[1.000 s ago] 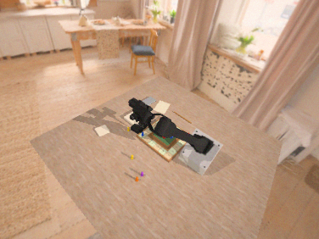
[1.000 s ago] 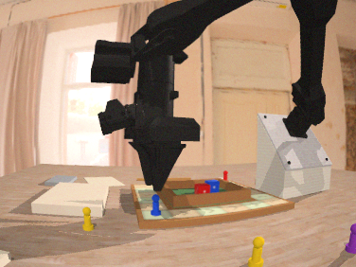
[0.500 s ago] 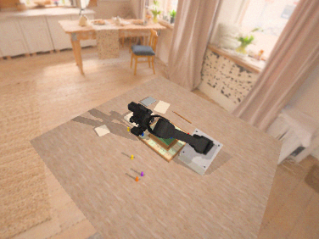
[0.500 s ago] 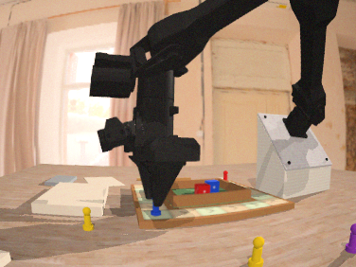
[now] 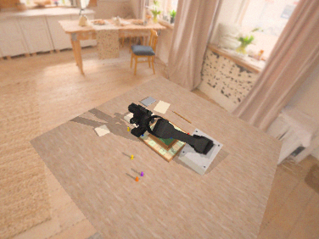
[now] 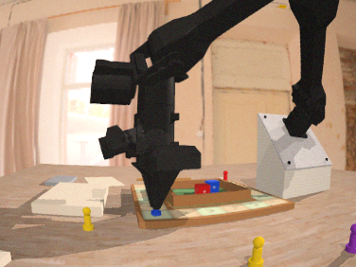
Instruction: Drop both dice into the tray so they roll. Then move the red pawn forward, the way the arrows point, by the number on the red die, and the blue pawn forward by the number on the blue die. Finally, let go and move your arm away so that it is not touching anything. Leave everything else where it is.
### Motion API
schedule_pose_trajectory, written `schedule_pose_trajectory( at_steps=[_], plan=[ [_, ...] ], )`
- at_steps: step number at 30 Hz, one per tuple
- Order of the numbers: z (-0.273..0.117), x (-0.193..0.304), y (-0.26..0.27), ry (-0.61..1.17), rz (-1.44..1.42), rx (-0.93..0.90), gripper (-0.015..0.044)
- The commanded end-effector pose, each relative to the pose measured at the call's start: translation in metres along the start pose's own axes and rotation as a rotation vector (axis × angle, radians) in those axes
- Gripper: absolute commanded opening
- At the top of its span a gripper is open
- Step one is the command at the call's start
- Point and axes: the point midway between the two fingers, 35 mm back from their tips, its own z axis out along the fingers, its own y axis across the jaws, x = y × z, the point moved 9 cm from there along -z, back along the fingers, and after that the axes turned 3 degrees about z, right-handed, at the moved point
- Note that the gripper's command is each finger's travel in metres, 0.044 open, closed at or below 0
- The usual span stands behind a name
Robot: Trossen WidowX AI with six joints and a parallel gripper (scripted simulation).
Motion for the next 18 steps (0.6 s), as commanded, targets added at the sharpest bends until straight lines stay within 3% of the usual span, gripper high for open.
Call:
schedule_pose_trajectory(
  at_steps=[1, 6, 18],
  plan=[
    [0.003, 0.001, -0.001, 0.006, 0.007, 0.002, 0.0009],
    [-0.007, -0.001, -0.001, 0.006, 0.007, 0.005, 0.0],
    [-0.092, -0.006, 0.006, 0.007, 0.007, 0.011, 0.0]
  ],
)
